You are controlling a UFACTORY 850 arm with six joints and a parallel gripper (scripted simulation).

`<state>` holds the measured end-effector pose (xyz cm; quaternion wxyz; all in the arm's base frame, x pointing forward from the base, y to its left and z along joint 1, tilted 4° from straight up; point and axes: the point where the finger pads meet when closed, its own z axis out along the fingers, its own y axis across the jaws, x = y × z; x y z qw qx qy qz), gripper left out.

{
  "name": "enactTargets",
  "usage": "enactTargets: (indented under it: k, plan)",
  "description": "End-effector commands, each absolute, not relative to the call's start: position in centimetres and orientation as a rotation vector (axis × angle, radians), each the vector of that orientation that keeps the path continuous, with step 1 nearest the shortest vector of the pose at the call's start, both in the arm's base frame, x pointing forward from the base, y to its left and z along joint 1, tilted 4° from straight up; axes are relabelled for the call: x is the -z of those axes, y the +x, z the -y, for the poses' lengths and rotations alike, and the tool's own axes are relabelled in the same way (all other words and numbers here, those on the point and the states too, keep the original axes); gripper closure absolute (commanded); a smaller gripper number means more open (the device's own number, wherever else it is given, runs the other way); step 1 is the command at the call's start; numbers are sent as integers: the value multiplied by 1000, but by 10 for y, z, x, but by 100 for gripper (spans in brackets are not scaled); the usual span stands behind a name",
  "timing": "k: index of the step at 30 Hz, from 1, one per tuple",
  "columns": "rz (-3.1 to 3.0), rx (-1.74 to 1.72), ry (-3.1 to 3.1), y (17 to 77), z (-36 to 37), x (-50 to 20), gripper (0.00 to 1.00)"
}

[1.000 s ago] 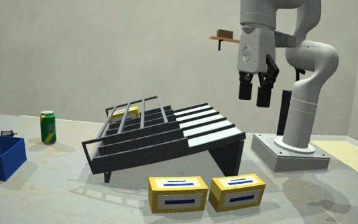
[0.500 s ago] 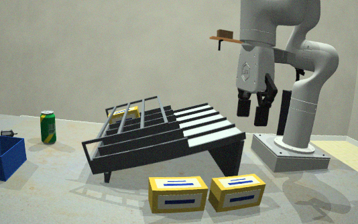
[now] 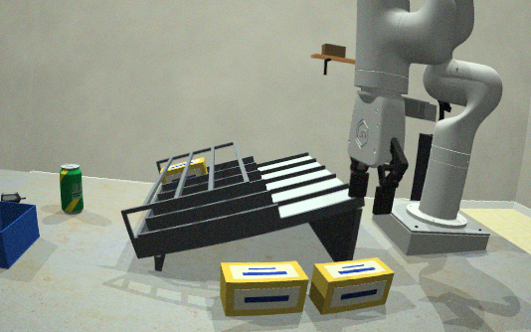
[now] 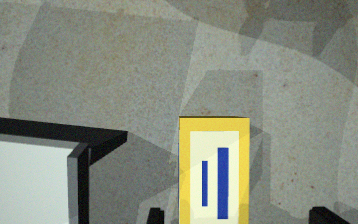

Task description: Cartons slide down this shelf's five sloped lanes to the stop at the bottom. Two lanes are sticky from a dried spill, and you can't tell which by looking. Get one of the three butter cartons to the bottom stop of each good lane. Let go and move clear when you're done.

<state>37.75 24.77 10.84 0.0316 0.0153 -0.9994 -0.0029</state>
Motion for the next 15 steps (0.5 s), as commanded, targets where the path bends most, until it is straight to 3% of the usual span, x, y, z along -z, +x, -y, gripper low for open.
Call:
enactTargets:
  k: [1,15]
  plan:
    - [3079,10,47,377,-249,-93,10]
    - [3080,10,47,375,-249,-58,10]
